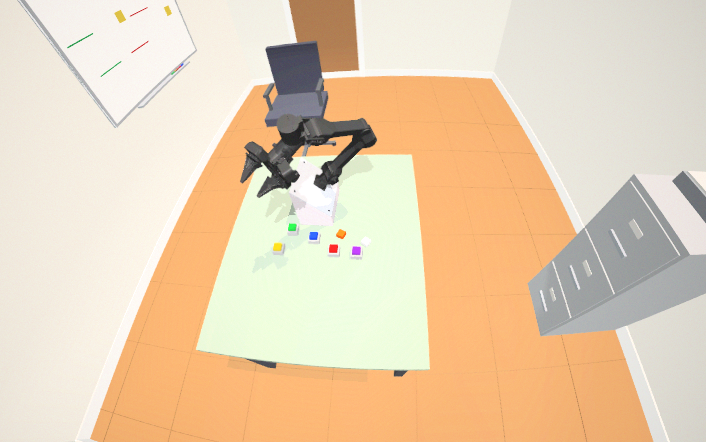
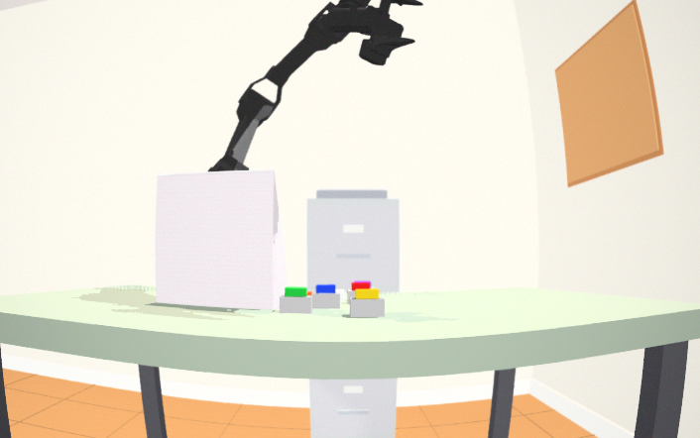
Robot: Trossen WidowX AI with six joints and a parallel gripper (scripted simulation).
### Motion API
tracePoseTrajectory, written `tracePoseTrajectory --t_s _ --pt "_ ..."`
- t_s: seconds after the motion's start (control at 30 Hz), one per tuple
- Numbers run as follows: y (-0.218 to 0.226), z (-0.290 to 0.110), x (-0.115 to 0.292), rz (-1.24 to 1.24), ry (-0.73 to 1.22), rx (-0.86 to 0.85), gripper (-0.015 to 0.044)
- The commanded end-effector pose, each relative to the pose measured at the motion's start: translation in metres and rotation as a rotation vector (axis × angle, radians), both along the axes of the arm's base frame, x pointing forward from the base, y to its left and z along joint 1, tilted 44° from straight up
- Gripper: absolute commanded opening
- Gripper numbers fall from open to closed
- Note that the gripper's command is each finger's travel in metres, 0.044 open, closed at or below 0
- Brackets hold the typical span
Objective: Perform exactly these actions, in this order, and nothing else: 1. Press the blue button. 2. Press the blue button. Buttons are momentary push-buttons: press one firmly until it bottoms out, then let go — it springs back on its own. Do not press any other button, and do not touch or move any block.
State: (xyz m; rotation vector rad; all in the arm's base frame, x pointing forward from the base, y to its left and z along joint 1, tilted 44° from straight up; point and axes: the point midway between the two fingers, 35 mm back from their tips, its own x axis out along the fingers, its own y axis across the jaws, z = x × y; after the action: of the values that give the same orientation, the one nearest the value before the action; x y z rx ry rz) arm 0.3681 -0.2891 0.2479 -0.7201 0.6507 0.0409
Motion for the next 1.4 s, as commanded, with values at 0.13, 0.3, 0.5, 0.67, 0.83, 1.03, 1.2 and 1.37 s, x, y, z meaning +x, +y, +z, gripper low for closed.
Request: tracePoseTrajectory --t_s 0.13,0.3,0.5,0.67,0.83,1.03,1.2,1.37 --pt "0.099 -0.13 -0.018 0.037 0.317 0.49 0.04" --pt "0.177 -0.195 -0.062 0.008 0.602 0.804 0.04" --pt "0.268 -0.235 -0.142 -0.105 1.018 1.127 0.04" --pt "0.274 -0.236 -0.148 -0.116 1.047 1.144 0.04" --pt "0.289 -0.254 -0.146 -0.117 1.045 1.142 0.0321" --pt "0.317 -0.28 -0.149 -0.114 1.047 1.146 0.0164" --pt "0.317 -0.28 -0.149 -0.114 1.047 1.146 0.0033" --pt "0.317 -0.28 -0.149 -0.114 1.047 1.146 0.002"
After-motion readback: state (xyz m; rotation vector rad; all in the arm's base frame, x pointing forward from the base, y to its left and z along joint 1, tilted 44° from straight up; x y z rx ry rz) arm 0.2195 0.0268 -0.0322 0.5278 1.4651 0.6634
